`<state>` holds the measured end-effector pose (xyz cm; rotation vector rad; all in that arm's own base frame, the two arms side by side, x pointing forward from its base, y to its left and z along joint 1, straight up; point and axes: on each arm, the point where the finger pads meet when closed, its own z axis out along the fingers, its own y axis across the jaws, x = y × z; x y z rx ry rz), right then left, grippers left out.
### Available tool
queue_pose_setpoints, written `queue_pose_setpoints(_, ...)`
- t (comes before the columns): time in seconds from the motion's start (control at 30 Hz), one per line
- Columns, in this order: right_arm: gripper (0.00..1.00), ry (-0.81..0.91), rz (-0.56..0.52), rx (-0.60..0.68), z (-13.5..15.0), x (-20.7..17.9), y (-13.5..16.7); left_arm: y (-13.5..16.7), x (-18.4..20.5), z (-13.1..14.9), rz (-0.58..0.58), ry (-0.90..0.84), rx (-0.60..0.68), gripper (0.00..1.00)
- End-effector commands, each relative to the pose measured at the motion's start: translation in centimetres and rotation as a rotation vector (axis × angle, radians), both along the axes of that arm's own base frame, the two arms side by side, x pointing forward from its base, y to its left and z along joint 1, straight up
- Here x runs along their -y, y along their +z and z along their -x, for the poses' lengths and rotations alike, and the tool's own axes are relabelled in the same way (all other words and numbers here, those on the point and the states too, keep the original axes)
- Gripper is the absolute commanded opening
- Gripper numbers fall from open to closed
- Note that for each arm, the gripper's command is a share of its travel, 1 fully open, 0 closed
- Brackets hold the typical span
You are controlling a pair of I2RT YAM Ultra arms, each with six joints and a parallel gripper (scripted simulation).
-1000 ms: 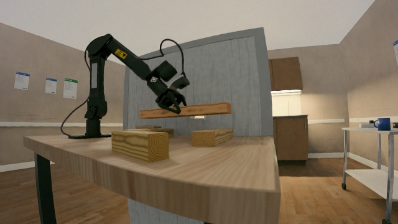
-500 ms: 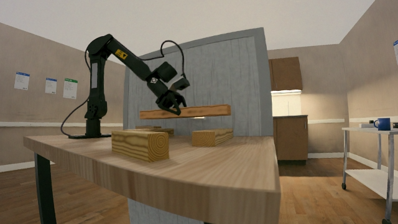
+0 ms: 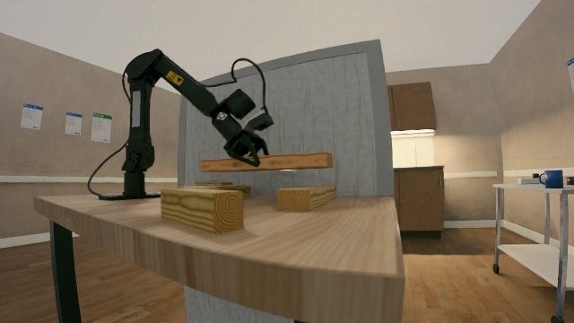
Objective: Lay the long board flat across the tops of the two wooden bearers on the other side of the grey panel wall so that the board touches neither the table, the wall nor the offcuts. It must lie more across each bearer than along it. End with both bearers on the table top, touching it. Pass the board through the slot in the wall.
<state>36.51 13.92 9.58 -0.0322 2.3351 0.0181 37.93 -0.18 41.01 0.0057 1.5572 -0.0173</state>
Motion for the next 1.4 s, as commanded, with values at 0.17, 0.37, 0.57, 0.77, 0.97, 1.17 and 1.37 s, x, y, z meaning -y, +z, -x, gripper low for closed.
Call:
queue_pose_setpoints(0.17, 0.00, -0.019, -0.021, 0.049, -0.9, 0.0, 0.2, 3.0, 0.2, 0.5, 0.006, -0.007, 0.066, 0.78)
queue_pose_setpoints(0.37, 0.00, -0.014, -0.022, 0.048, -0.7, -0.1, -1.1, 3.0, 0.2, 0.5, 0.006, -0.007, 0.066, 0.78)
queue_pose_setpoints(0.57, 0.00, -0.006, -0.044, 0.087, -1.4, -0.9, 0.5, 3.0, 0.2, 0.5, 0.006, -0.007, 0.066, 0.78)
queue_pose_setpoints(0.77, 0.00, -0.005, -0.040, 0.072, -1.1, -0.7, -1.2, 3.0, 0.2, 0.5, 0.006, -0.007, 0.066, 0.78)
queue_pose_setpoints(0.97, 0.00, -0.008, -0.057, 0.107, -1.7, -1.0, -0.2, 3.0, 0.2, 0.5, 0.006, -0.007, 0.066, 0.78)
queue_pose_setpoints(1.17, 0.00, -0.008, -0.043, 0.083, -1.3, -0.7, -1.4, 3.0, 0.2, 0.5, 0.006, -0.007, 0.066, 0.78)
queue_pose_setpoints(1.37, 0.00, -0.020, -0.060, 0.111, -1.9, -0.6, -0.5, 3.0, 0.2, 0.5, 0.006, -0.007, 0.066, 0.78)
